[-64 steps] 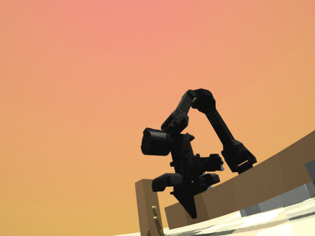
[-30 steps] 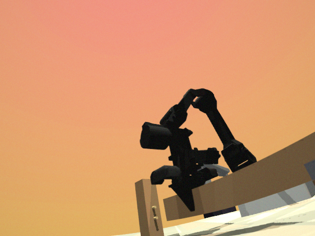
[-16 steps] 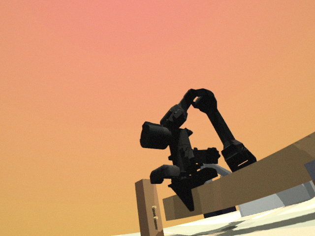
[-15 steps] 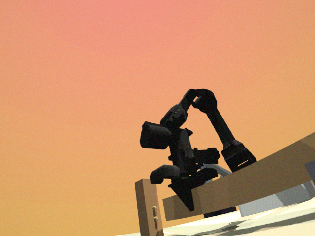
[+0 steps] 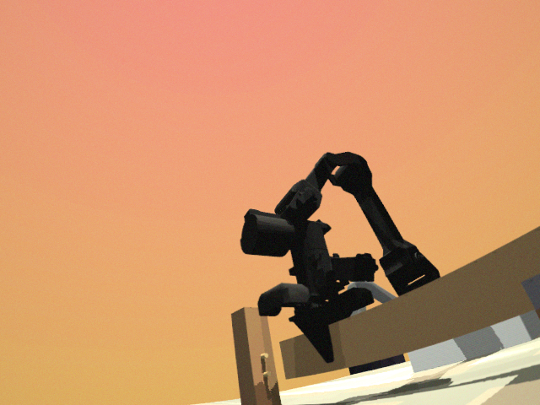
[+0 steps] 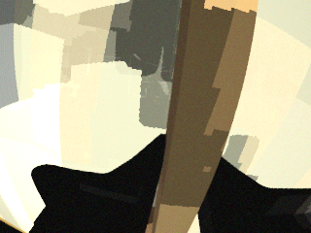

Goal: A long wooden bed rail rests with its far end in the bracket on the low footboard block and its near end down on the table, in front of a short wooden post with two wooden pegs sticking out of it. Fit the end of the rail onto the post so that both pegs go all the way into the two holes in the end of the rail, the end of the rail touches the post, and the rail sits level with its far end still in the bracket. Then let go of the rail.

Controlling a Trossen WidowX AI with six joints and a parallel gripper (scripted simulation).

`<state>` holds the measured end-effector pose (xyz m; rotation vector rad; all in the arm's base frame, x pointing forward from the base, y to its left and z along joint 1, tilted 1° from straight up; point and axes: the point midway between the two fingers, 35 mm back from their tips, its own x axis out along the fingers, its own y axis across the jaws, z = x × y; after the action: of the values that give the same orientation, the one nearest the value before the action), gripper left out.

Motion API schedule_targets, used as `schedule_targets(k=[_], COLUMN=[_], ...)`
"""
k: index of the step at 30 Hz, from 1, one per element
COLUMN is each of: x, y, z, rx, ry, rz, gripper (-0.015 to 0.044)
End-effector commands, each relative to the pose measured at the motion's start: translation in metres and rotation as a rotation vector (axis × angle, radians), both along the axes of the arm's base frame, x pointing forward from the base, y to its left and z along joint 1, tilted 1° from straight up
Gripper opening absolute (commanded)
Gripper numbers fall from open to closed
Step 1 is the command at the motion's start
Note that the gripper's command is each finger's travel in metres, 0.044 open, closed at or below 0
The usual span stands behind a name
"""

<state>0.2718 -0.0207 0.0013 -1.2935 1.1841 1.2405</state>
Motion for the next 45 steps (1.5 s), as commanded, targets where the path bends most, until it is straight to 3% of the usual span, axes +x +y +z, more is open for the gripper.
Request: schedule_targets(k=[1,45], x=[0.0002,0.0003], y=[0.0004,-0.0084], z=[0.0023,0.0021], rx=[0.003,0.002], ry=[-0.005,-0.005], rz=[-0.001,-0.001], gripper=[0.0000,0.0000])
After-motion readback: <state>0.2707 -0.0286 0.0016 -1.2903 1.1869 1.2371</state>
